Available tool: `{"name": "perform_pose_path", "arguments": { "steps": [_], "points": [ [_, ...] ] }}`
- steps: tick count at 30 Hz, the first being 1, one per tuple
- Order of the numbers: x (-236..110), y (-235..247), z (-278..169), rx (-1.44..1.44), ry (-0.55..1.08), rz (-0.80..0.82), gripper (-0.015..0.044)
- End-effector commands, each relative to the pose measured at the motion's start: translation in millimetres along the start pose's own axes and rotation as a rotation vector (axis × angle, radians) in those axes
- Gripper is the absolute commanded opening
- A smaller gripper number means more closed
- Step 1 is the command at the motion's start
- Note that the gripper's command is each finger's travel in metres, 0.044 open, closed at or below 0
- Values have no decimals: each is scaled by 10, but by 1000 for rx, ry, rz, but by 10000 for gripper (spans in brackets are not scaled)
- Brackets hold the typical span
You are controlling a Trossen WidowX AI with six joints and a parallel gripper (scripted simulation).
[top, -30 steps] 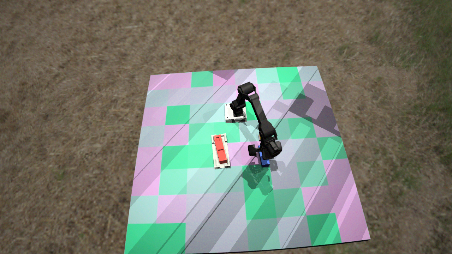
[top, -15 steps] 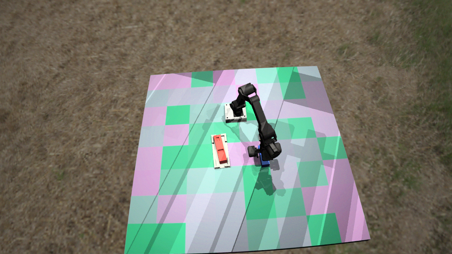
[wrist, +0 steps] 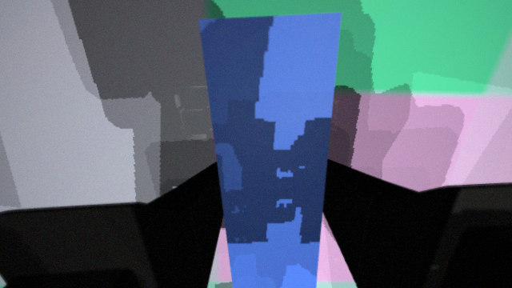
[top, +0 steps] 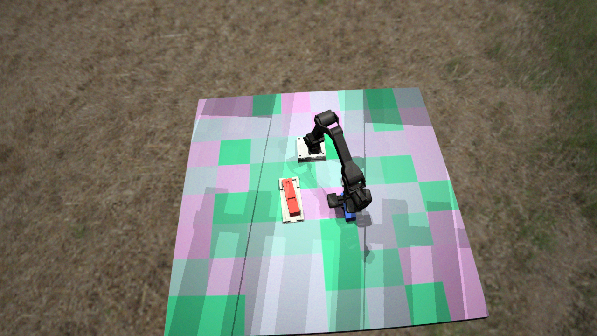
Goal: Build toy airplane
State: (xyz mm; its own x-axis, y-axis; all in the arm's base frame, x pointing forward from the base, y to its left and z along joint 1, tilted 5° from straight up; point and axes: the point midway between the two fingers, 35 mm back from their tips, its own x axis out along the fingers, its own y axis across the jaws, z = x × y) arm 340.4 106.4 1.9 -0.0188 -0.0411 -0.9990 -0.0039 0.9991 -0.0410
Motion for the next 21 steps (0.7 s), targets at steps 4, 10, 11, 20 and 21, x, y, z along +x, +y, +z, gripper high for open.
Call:
{"name": "perform_pose_path", "arguments": {
  "steps": [4,10,11,20,21],
  "points": [
    [-145,-18,139,26,-72,3,0],
    [-272,-12,162,26,-73,3,0],
    [-302,-10,162,25,-71,3,0],
    [-570,5,148,18,-49,2,0],
    [-600,7,145,17,-47,2,0]
  ]
}}
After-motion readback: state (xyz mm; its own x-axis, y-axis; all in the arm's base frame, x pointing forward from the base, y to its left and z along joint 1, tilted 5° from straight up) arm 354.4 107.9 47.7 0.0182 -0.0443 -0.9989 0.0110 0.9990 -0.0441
